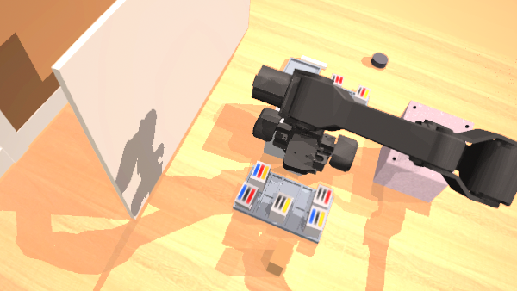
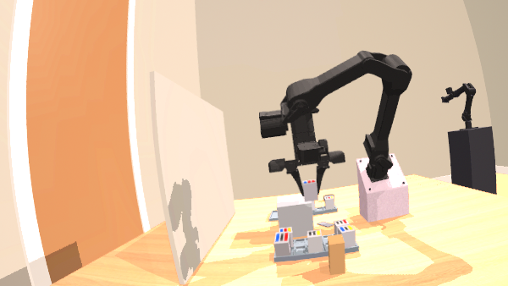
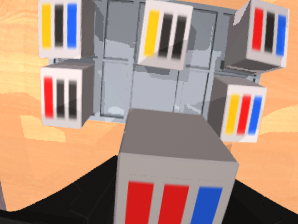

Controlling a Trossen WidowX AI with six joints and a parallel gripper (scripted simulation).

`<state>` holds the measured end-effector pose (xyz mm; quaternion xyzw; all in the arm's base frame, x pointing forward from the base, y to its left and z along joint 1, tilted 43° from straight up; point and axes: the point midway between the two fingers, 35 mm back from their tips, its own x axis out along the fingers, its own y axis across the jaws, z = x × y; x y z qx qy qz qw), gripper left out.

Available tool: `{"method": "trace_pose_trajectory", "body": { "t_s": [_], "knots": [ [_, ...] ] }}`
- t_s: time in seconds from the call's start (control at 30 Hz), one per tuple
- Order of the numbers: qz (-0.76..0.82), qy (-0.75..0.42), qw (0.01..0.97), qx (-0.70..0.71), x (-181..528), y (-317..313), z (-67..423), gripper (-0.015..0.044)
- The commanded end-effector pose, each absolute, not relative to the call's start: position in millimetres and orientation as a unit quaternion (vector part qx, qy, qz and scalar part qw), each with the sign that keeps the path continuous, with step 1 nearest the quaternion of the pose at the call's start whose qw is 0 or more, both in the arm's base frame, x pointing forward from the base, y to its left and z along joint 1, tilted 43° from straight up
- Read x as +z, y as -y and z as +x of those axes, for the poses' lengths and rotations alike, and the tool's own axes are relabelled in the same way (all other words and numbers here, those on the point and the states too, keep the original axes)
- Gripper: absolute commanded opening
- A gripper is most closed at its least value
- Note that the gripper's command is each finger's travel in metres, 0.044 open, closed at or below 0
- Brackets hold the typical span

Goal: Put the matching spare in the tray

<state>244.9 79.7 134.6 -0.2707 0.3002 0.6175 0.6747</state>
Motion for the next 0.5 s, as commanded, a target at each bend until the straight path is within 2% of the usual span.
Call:
{"method": "trace_pose_trajectory", "body": {
  "t_s": [0.0, 0.2, 0.47],
  "knots": [
    [-0.27, -0.297, 0.677, 0.616, 148.9, -65.7, 243.8, 0.0],
    [-0.269, -0.296, 0.678, 0.617, 158.5, -56.1, 241.8, 0.0],
    [-0.274, -0.301, 0.677, 0.613, 147.8, -32.5, 266.9, 0.0]
  ]
}}
